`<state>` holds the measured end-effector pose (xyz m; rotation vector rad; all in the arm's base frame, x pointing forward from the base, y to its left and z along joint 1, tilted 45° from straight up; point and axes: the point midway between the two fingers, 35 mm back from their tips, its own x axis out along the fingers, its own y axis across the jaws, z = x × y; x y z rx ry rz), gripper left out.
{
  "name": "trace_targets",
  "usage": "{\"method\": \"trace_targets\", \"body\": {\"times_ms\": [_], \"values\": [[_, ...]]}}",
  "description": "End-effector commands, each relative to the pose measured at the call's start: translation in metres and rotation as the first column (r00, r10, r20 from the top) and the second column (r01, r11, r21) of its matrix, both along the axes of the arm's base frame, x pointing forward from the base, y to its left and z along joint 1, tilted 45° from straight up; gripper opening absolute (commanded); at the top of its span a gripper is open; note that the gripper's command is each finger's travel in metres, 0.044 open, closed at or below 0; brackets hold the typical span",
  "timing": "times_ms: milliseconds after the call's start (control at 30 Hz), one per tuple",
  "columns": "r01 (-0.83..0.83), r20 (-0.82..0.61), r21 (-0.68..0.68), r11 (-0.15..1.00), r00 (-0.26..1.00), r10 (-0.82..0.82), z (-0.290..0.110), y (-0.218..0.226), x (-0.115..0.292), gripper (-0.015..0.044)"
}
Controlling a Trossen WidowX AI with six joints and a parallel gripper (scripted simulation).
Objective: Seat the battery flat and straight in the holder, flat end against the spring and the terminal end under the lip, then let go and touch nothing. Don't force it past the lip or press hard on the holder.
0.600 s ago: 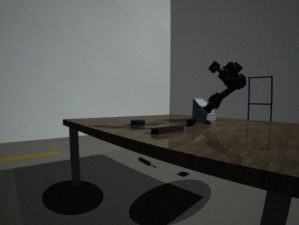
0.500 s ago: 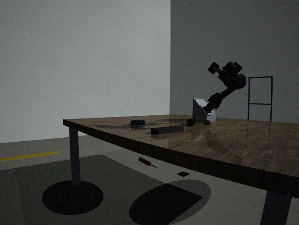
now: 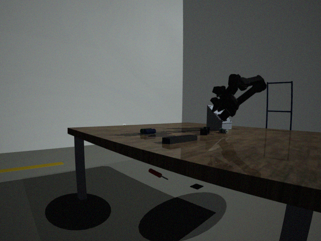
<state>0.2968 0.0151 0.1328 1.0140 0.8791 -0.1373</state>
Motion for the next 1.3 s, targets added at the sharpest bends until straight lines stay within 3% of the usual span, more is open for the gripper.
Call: {"method": "trace_targets", "body": {"times_ms": [0, 133, 200, 1267], "values": [[0.497, -0.683, 0.343, 0.797, 0.714, -0.152, -0.053, 0.024, -0.061, 0.0248], [0.814, -0.951, 0.209, 0.543, 0.298, -0.081, -0.057, 0.04, -0.096, 0.0248], [0.851, -0.974, 0.163, 0.499, 0.22, -0.057, -0.056, 0.042, -0.101, 0.0248], [0.852, -0.974, 0.161, 0.499, 0.22, -0.06, -0.073, 0.058, -0.098, 0.0248]]}}
